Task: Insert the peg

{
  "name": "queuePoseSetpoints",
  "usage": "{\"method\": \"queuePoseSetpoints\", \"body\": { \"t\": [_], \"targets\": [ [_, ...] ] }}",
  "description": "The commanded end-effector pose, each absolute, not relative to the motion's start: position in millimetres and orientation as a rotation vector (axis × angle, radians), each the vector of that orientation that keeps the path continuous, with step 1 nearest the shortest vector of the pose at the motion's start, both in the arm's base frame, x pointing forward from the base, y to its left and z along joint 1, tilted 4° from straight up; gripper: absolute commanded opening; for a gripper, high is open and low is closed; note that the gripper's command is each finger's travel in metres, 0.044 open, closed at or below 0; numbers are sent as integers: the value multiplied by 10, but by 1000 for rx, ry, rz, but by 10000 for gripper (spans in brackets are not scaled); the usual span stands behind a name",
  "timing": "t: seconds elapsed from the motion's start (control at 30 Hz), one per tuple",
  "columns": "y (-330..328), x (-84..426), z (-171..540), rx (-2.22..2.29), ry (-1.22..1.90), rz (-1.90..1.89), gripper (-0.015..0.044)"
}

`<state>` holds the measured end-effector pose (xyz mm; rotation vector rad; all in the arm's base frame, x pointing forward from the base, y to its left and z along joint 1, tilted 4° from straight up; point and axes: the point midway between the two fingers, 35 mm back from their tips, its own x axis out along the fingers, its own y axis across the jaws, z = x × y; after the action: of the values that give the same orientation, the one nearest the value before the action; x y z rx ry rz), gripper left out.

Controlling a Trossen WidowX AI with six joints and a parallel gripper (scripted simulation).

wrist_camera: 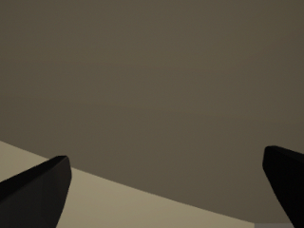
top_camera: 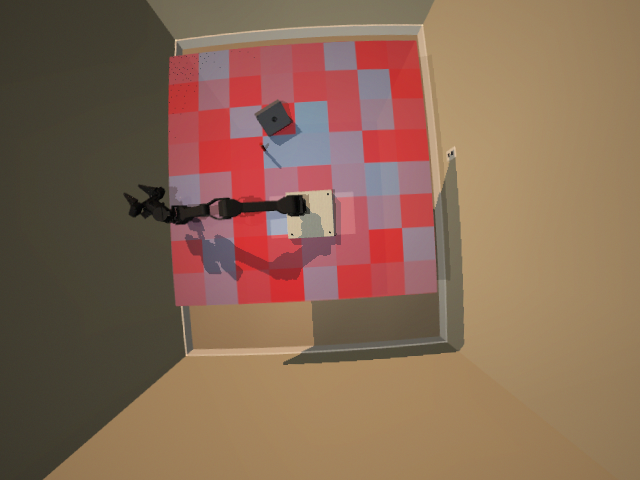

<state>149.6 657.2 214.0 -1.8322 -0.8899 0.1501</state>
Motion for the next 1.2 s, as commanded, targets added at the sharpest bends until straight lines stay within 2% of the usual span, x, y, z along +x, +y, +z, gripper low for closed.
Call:
{"method": "queuePoseSetpoints", "body": {
  "t": [0.0,0.03,0.57,1.17],
  "targets": [
    [6571,1502,2139,-1832,-889,152,426],
    [6570,1520,2138,-1832,-888,156,440],
    [6353,2415,2006,-1781,-742,397,440],
    [5722,3344,1741,-1613,-403,654,440]
  ]
}}
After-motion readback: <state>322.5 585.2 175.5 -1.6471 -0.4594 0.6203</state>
